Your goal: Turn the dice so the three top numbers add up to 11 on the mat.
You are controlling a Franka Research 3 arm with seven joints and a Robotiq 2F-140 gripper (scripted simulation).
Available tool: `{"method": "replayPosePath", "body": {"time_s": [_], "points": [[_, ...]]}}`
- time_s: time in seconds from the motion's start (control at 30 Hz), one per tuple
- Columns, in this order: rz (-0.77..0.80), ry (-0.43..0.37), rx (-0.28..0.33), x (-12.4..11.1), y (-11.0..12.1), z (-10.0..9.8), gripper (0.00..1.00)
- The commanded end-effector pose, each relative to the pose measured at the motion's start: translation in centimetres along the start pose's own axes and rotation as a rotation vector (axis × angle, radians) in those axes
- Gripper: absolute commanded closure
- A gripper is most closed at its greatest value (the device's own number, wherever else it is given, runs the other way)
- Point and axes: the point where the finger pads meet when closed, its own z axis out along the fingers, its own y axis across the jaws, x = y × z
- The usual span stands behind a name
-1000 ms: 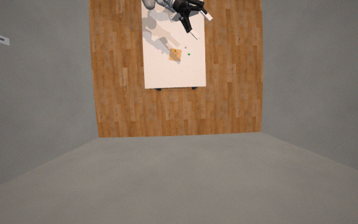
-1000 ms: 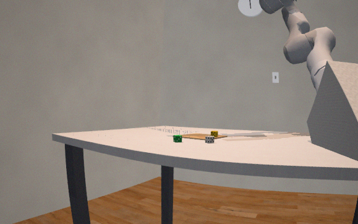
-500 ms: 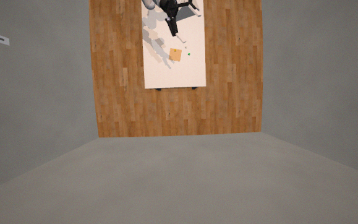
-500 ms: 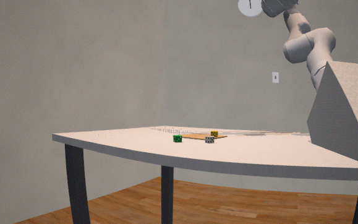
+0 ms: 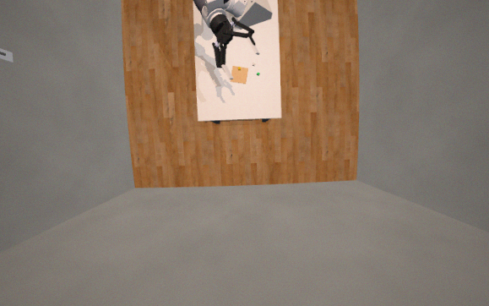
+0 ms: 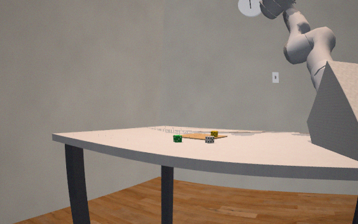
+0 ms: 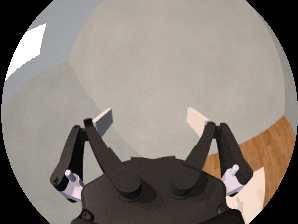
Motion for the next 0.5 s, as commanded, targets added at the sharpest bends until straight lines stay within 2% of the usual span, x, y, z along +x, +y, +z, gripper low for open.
{"method": "replayPosePath", "body": {"time_s": [0.0, 0.27, 0.33, 0.37, 0.47], "points": [[-0.158, -0.024, -0.055, -1.5, 2.6, 1.3, 0.0], [-0.319, -0.126, -0.109, -5.9, 5.7, 3.0, 0.0], [-0.319, -0.126, -0.109, -5.9, 5.7, 3.0, 0.0], [-0.362, -0.159, -0.118, -7.3, 6.4, 3.5, 0.0], [-0.409, -0.195, -0.125, -8.9, 7.1, 3.9, 0.0]]}}
